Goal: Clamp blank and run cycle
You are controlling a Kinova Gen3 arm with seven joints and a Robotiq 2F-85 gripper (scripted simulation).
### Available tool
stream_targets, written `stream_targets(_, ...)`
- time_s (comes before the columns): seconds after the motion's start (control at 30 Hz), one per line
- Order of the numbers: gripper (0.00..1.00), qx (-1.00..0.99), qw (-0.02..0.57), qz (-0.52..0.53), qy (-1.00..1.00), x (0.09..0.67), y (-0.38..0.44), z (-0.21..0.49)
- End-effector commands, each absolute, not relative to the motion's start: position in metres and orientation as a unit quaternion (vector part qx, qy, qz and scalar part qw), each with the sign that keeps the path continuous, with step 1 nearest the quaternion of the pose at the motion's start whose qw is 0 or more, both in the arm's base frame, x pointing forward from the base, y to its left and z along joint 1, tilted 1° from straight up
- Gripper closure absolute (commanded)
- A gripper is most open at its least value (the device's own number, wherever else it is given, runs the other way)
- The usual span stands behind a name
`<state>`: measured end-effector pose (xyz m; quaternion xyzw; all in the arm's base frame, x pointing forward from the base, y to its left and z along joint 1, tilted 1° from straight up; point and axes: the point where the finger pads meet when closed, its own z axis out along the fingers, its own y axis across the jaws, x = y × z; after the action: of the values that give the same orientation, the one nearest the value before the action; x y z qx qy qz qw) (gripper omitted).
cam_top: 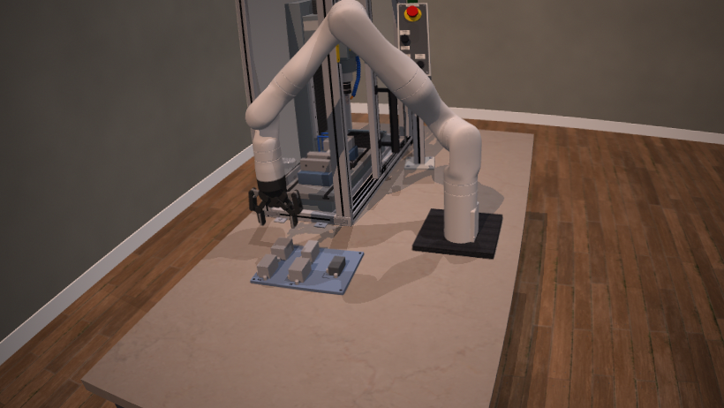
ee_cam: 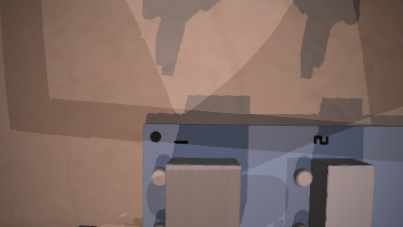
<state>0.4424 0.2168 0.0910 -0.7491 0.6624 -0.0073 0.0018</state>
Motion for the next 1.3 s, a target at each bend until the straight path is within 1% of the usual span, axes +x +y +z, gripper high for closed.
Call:
stream_targets(0.0,0.00,-0.749,0.003,-0.008,0.662,0.443,0.217,0.092)
stream_targets(0.1,0.00,-0.749,0.003,-0.008,0.662,0.443,0.217,0.092)
stream_targets(0.27,0.00,-0.749,0.003,-0.008,0.662,0.443,0.217,0.062)
stream_targets(1.27,0.00,-0.749,0.003,-0.008,0.662,0.443,0.217,0.051)
